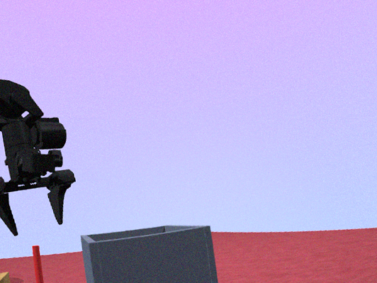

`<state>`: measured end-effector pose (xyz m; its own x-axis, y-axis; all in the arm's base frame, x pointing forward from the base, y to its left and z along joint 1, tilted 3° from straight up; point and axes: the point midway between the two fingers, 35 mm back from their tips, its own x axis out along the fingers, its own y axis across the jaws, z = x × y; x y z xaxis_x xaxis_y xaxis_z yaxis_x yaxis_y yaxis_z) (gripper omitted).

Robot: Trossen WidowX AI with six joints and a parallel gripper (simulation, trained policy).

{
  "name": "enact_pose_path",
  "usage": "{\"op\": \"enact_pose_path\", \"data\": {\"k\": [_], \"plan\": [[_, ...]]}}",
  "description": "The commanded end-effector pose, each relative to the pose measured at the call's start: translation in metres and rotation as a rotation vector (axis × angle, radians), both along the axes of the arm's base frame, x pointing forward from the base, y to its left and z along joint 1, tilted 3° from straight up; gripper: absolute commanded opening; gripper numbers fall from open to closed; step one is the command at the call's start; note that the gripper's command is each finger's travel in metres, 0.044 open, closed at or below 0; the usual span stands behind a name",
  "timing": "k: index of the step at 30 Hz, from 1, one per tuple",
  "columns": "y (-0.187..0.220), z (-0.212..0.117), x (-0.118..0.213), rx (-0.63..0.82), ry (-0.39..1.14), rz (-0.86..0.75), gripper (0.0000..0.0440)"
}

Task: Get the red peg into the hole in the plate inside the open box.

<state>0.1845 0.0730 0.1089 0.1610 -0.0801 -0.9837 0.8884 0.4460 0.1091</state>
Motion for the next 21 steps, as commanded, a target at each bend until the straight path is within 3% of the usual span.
{"op": "enact_pose_path", "data": {"k": [1,15,17,21], "plan": [[0.012,-0.018,-0.003,0.003,0.027,0.029,0.0440],[0.033,-0.078,0.000,0.044,-0.001,0.074,0.0437],[0.035,-0.084,0.000,0.050,-0.001,0.070,0.0418],[0.036,-0.090,-0.003,0.062,0.017,0.057,0.0324]]}}
